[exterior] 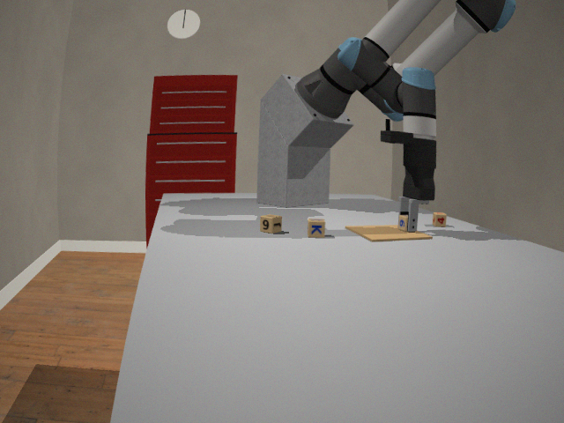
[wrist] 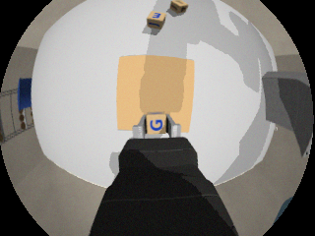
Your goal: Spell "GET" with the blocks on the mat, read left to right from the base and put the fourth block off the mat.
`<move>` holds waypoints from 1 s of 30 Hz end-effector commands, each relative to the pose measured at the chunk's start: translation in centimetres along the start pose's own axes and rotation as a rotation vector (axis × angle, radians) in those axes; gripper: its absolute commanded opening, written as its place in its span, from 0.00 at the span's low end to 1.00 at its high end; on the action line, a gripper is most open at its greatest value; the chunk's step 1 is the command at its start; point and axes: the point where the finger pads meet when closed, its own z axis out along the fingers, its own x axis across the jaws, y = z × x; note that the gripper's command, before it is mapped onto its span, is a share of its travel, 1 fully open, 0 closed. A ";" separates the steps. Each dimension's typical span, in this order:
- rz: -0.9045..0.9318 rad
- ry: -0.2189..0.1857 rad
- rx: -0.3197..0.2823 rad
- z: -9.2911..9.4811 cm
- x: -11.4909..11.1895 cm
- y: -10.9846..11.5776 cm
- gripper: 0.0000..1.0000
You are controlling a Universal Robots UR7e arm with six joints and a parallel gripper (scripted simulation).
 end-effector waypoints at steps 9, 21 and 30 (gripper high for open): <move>-0.002 0.000 -0.001 0.0 -0.1 0.0 0.69; -0.002 0.000 -0.001 0.0 -0.1 0.0 0.87; -0.002 0.000 0.000 0.0 -0.1 0.0 0.87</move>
